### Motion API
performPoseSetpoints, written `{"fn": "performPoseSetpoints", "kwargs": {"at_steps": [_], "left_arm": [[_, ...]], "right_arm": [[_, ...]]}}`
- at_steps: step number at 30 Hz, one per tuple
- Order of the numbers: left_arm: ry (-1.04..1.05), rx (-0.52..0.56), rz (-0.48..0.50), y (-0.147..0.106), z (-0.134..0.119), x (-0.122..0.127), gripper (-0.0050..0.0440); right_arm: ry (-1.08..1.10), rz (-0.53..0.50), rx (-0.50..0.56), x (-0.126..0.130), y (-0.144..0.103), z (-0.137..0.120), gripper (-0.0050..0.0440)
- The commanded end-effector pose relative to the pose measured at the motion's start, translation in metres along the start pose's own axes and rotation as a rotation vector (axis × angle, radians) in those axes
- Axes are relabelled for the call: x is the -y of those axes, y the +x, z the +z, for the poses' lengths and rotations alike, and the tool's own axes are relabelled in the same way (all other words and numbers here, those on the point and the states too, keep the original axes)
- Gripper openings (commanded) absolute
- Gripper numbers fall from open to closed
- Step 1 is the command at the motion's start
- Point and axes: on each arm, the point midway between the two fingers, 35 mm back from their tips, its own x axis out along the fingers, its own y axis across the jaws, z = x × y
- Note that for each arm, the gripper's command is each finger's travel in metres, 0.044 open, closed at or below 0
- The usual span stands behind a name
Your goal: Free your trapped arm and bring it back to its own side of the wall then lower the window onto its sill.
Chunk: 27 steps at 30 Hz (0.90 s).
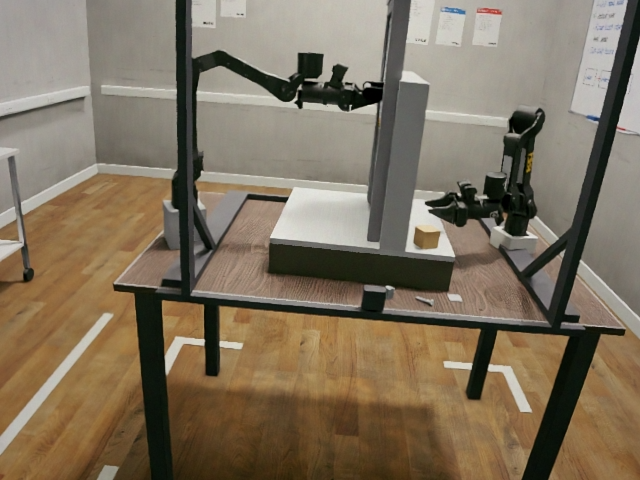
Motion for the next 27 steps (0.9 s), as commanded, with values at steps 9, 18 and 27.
{"fn": "performPoseSetpoints", "kwargs": {"at_steps": [9,18,27], "left_arm": [[0.048,0.217,0.006,-0.013,0.096,0.004,0.0400],[0.048,0.217,0.006,-0.013,0.096,0.004,0.0400],[0.048,0.217,0.006,-0.013,0.096,0.004,0.0400]], "right_arm": [[0.017,0.000,0.011,-0.003,-0.022,0.002,0.0400],[0.020,0.027,0.021,-0.012,-0.005,0.015,0.0400],[0.031,0.075,0.033,-0.023,0.013,0.038,0.0400]]}}
